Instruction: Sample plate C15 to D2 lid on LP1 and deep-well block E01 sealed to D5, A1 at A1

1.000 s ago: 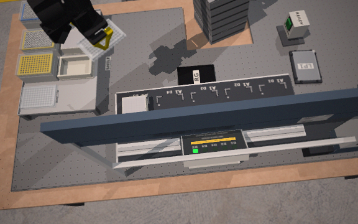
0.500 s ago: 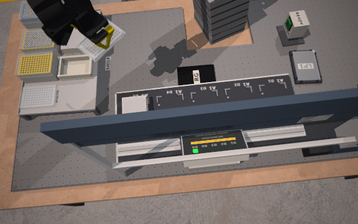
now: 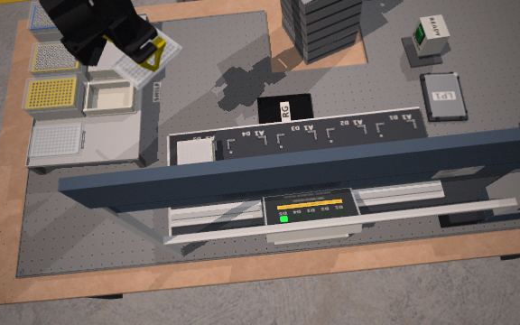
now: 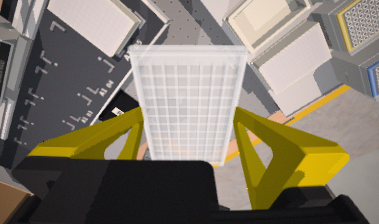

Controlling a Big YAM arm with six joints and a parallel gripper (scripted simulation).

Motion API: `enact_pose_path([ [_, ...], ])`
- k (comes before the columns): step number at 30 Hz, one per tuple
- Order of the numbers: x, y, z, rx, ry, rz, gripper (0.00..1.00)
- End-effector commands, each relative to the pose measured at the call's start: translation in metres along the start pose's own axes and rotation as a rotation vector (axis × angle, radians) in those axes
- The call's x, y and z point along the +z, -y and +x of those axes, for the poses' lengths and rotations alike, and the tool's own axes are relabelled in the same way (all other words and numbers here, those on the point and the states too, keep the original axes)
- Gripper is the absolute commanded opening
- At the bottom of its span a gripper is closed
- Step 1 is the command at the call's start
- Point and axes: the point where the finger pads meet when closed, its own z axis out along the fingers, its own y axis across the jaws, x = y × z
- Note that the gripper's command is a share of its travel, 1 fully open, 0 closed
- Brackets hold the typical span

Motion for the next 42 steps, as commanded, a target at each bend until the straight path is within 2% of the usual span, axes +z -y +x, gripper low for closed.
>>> enact_pose_path([
  [1, -0.0058, 0.0054, -0.0119, -0.004, 0.016, 0.005, 0.00],
  [6, -0.0058, 0.0054, -0.0119, -0.004, 0.016, 0.005, 0.00],
  [12, -0.0061, 0.0055, -0.0124, -0.087, 0.017, 0.006, 0.00],
  [42, -0.0058, 0.0052, -0.0121, -0.648, 0.014, 0.009, 0.00],
])
